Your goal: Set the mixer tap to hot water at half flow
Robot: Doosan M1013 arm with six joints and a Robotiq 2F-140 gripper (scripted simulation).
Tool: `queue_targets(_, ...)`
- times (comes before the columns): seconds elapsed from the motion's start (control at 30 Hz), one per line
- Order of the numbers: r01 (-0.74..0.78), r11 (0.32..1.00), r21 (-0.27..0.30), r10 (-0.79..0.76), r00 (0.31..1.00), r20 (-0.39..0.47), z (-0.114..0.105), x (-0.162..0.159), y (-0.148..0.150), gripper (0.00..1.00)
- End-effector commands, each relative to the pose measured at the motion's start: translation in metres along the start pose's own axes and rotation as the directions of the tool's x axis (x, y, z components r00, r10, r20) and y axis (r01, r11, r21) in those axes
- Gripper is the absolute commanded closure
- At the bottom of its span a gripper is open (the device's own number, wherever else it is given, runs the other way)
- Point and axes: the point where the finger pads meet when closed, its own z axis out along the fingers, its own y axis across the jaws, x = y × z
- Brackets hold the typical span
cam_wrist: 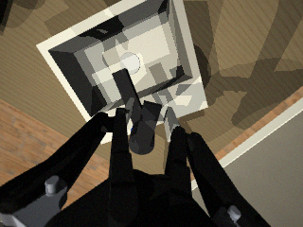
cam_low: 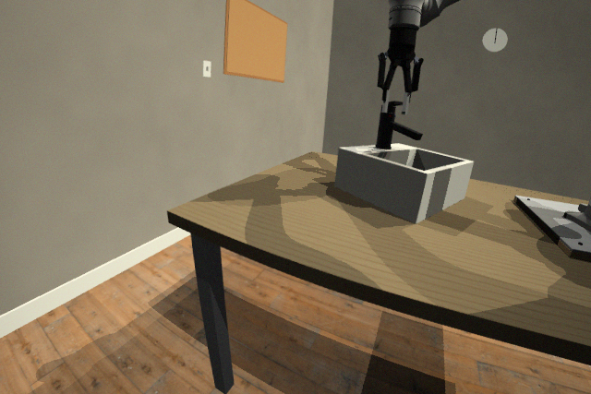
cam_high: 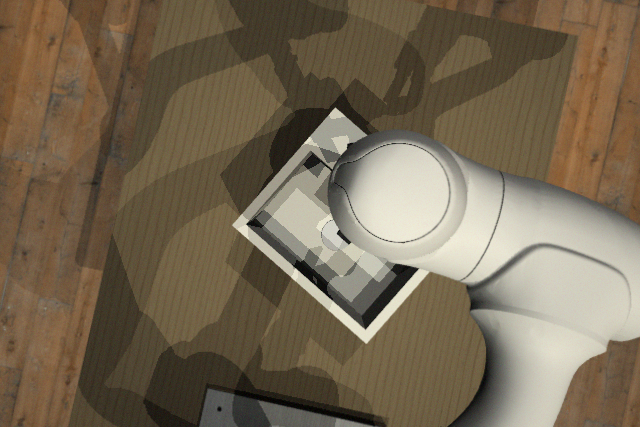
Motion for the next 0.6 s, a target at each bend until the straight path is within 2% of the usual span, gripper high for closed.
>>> queue_targets(0.0, 0.0, 1.0, 0.0, 0.0, 1.0, 0.0, -0.0001, 0.0, 0.0, 0.62)
queue_targets(0.3, 0.0, 1.0, 0.0, 0.0, 1.0, 0.0, -0.0001, 0.0, 0.0, 0.62)
queue_targets(0.33, 0.0, 1.0, 0.0, 0.0, 1.0, 0.0, -0.0001, 0.0, 0.0, 1.0)
queue_targets(0.57, 0.0, 1.0, 0.0, 0.0, 1.0, 0.0, -0.0001, 0.0, 0.0, 1.0)
